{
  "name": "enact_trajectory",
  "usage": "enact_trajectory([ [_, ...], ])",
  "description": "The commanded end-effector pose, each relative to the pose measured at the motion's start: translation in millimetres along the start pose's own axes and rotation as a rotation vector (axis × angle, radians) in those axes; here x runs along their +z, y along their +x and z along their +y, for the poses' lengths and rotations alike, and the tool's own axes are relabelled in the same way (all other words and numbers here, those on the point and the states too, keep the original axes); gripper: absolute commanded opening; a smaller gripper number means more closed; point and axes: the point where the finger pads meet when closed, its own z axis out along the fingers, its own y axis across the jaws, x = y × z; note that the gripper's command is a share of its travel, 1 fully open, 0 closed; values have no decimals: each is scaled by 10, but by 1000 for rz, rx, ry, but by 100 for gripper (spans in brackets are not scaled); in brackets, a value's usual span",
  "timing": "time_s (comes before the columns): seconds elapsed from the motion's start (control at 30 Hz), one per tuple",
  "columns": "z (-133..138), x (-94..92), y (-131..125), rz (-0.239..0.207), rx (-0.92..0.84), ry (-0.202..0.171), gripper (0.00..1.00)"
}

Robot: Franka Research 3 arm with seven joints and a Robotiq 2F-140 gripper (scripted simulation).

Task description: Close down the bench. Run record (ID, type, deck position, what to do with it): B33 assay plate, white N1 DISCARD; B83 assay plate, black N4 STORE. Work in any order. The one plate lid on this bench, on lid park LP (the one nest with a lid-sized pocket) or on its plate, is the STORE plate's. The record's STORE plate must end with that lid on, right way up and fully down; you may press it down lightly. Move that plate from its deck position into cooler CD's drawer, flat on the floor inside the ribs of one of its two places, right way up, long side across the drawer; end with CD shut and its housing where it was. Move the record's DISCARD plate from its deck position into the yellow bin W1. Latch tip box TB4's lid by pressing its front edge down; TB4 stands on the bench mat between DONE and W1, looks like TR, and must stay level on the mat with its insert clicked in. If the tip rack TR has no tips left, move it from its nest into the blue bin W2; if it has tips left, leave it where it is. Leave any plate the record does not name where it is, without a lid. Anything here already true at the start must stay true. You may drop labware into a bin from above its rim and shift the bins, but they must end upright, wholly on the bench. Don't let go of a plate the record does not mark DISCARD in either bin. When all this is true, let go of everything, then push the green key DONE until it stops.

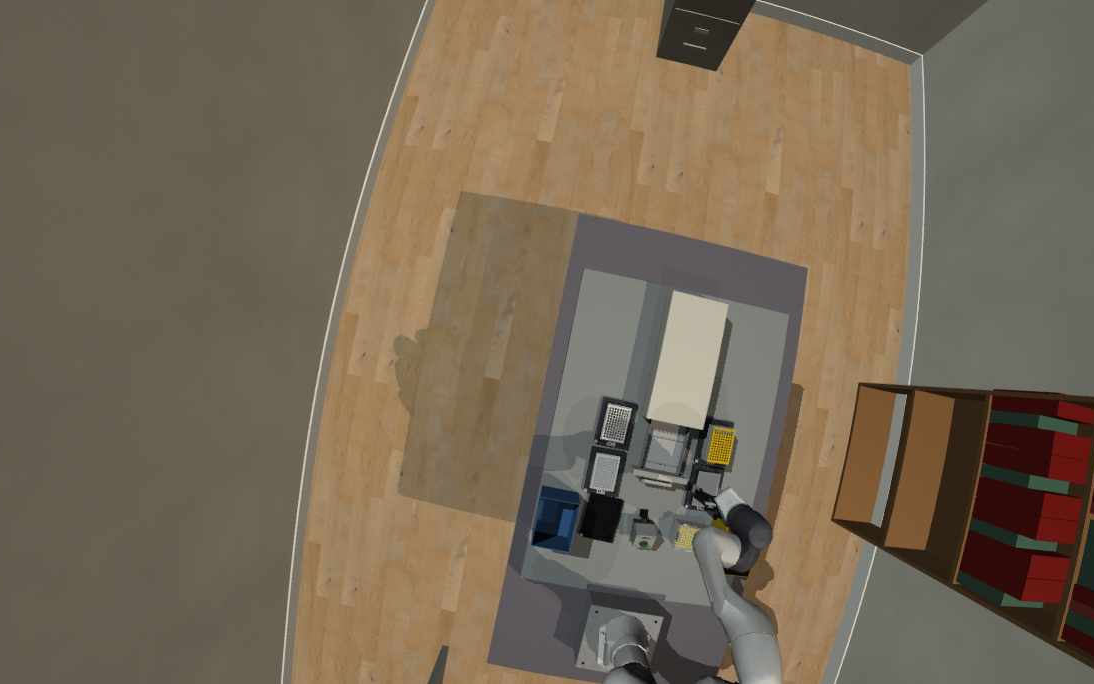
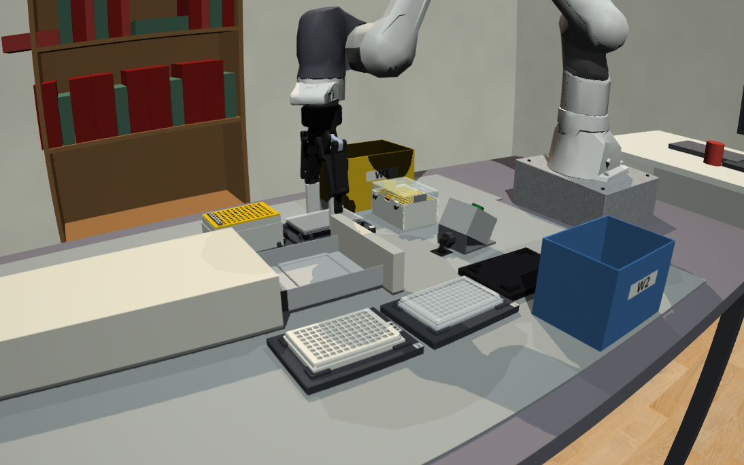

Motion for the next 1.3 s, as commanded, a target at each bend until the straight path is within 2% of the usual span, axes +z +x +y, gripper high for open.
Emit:
enact_trajectory([
  [0.0,5,4,15,3,1,-2,0],
  [0.17,5,4,15,3,1,-2,0],
  [0.2,5,4,15,3,1,-2,66],
  [1.13,5,4,15,3,1,-2,66],
  [1.27,5,-50,15,3,1,-2,66],
])
